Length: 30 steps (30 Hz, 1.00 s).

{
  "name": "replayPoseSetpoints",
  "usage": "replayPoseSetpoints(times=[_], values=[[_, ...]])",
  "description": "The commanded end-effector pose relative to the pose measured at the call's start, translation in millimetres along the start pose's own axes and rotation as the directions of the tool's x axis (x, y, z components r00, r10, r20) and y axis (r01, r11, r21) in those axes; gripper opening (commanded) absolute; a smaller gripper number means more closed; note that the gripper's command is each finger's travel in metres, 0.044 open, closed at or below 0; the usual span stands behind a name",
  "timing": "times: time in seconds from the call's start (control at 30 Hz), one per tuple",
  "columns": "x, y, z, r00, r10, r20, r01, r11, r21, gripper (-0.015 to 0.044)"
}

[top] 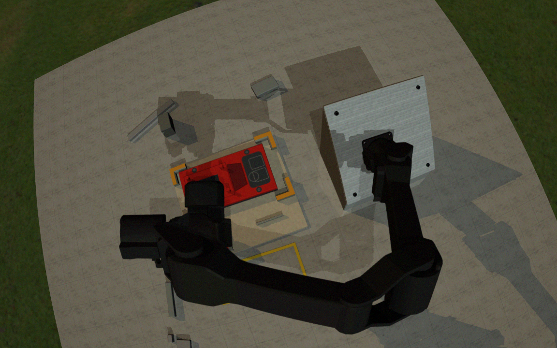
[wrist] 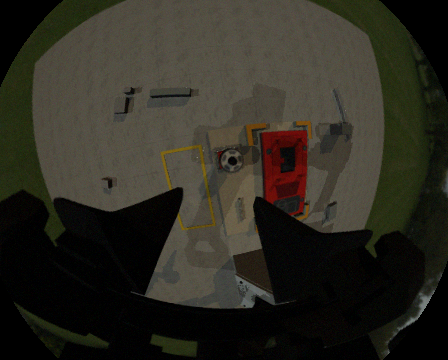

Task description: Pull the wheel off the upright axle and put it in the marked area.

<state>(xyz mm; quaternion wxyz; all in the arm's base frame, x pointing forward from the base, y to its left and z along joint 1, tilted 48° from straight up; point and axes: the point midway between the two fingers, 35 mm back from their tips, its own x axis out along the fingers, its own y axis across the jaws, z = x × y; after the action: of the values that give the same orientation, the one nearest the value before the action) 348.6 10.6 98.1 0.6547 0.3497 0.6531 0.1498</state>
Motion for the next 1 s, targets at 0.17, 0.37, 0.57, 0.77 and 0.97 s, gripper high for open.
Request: replayPoseSetpoints(times=[0.17,0.37,0.57,0.77,0.97], values=[[52.5,-34.0,18.1,0.989,0.075,-0.125,-0.105,0.961,-0.256,0.0300],[53.6,-34.8,18.3,0.989,0.077,-0.127,-0.108,0.960,-0.260,0.0300],[52.6,-24.6,16.4,0.989,0.077,-0.128,-0.108,0.960,-0.260,0.0300],[59.1,-24.2,16.3,0.989,0.076,-0.127,-0.108,0.960,-0.260,0.0300],[92.6,-21.7,13.5,0.989,0.076,-0.127,-0.107,0.960,-0.260,0.0300]])
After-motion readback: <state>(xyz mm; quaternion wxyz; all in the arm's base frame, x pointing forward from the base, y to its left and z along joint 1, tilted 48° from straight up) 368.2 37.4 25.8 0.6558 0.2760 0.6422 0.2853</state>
